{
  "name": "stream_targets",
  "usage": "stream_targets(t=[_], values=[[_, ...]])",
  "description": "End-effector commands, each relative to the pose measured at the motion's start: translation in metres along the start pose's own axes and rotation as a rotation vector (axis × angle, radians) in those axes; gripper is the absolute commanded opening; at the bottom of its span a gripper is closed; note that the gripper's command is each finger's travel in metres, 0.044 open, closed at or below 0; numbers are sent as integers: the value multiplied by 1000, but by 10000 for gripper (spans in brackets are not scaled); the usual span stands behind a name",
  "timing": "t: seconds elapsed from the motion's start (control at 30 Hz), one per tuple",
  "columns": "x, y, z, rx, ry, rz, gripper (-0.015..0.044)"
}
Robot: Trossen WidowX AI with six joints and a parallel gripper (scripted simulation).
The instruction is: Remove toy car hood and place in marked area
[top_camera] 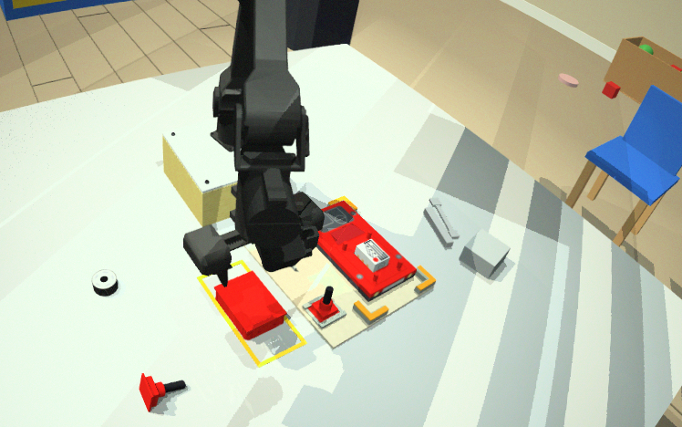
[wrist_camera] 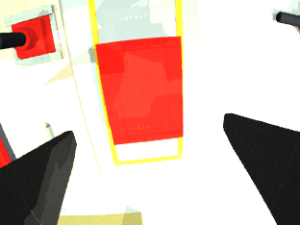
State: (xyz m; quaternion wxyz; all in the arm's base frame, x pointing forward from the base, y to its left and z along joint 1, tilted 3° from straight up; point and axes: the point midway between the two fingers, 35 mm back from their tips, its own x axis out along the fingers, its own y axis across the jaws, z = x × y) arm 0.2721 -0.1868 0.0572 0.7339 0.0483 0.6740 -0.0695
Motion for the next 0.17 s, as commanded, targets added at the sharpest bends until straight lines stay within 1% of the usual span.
stream_targets(t=[0.0, 0.13], values=[[-1, 0, 0, -4, -1, 1, 440], [-1, 0, 0, -4, -1, 1, 440]])
